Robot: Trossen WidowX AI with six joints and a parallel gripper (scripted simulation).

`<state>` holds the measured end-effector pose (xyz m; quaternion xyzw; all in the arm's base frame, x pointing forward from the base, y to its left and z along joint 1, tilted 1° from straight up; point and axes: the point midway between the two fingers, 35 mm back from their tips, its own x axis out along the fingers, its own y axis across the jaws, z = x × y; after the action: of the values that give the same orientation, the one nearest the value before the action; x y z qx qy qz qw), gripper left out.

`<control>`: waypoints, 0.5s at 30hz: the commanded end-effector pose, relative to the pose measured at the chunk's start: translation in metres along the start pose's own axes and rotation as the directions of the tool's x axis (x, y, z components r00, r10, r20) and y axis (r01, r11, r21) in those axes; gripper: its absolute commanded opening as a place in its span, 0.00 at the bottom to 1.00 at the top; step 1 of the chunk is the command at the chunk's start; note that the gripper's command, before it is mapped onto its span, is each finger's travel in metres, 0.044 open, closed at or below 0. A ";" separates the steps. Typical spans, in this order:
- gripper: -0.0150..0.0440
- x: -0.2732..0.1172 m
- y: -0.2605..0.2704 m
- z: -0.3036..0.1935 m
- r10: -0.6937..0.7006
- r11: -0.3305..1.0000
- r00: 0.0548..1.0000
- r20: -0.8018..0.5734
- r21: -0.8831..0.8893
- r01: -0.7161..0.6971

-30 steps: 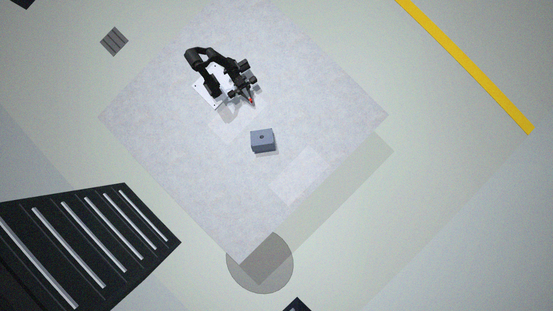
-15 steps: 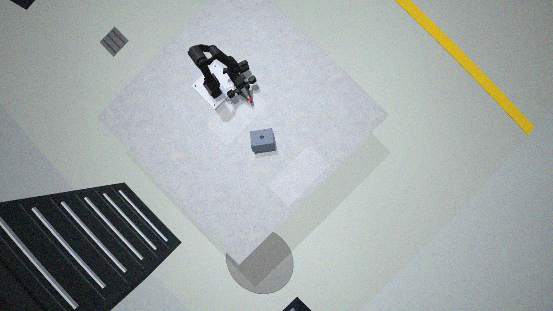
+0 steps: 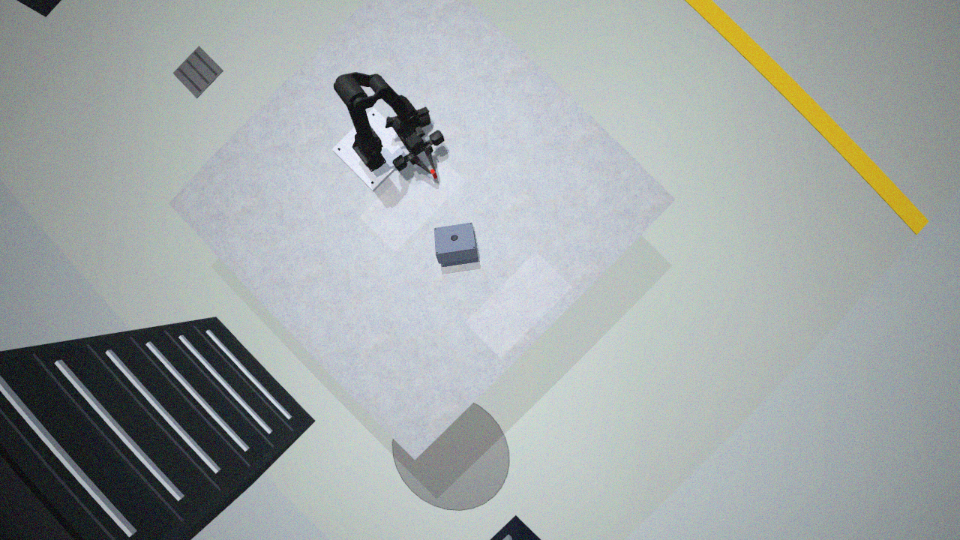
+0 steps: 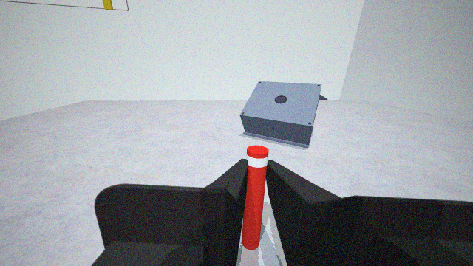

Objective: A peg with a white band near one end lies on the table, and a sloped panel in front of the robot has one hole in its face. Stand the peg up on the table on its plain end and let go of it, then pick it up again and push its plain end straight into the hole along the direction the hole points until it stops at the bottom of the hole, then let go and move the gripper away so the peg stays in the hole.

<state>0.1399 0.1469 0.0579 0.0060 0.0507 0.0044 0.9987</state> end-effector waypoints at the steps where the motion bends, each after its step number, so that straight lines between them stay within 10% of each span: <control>1: 0.35 0.000 0.000 0.000 0.000 1.000 1.000 0.000 0.000 0.000; 15: 0.47 0.000 0.000 0.000 0.001 1.000 1.000 0.001 0.001 -0.001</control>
<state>0.1398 0.1470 0.0579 0.0069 0.0500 0.0048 0.9987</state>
